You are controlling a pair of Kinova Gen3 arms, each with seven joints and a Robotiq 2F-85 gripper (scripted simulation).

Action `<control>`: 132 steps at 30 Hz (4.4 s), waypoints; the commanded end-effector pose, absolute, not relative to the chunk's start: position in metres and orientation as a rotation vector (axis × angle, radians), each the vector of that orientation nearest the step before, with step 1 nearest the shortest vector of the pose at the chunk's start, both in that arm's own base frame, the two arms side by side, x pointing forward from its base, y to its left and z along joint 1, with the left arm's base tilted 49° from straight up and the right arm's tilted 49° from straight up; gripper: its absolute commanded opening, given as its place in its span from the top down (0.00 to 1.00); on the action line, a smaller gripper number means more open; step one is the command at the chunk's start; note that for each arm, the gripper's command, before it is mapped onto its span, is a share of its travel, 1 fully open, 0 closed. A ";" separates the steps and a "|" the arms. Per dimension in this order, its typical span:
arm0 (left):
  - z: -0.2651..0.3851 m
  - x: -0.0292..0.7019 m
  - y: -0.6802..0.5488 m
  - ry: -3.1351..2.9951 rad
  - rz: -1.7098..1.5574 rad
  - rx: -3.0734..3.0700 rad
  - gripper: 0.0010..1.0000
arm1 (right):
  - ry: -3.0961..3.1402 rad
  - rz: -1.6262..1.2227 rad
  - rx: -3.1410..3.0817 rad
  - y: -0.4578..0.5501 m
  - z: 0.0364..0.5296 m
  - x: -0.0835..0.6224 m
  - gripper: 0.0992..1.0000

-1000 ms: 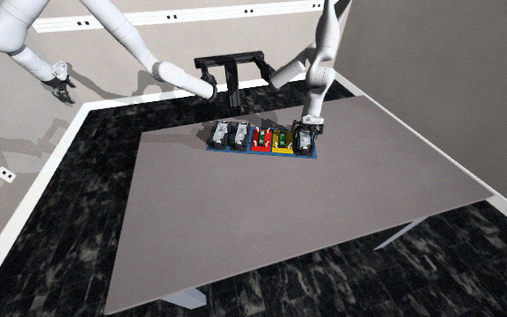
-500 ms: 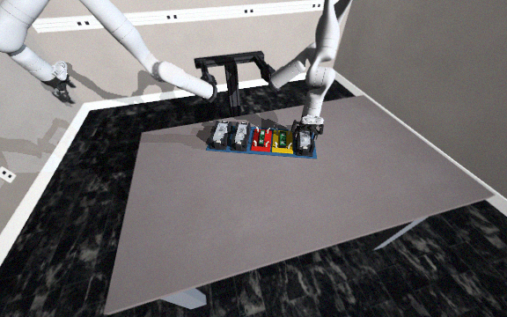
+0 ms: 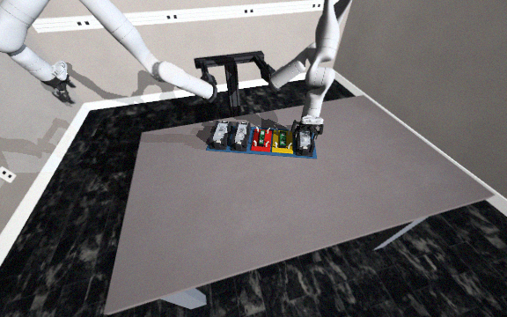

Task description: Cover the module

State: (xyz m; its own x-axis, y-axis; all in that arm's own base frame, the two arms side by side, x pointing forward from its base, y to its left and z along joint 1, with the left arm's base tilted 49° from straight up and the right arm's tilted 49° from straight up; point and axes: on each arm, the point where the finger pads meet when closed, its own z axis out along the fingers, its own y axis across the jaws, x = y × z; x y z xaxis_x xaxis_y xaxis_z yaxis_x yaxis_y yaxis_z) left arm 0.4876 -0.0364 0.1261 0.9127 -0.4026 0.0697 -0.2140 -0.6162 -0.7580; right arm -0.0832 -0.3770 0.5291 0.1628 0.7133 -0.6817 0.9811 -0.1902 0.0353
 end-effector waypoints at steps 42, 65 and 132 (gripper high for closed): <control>0.125 0.487 -0.036 0.440 -0.295 -2.251 0.30 | 1.600 -0.743 1.969 -0.377 0.530 -0.084 0.00; 0.125 0.487 -0.037 0.441 -0.295 -2.251 1.00 | 1.600 -0.743 1.969 -0.377 0.530 -0.084 0.00; 0.144 0.476 -0.057 0.438 -0.295 -2.254 0.00 | 1.600 -0.743 1.969 -0.377 0.530 -0.084 0.00</control>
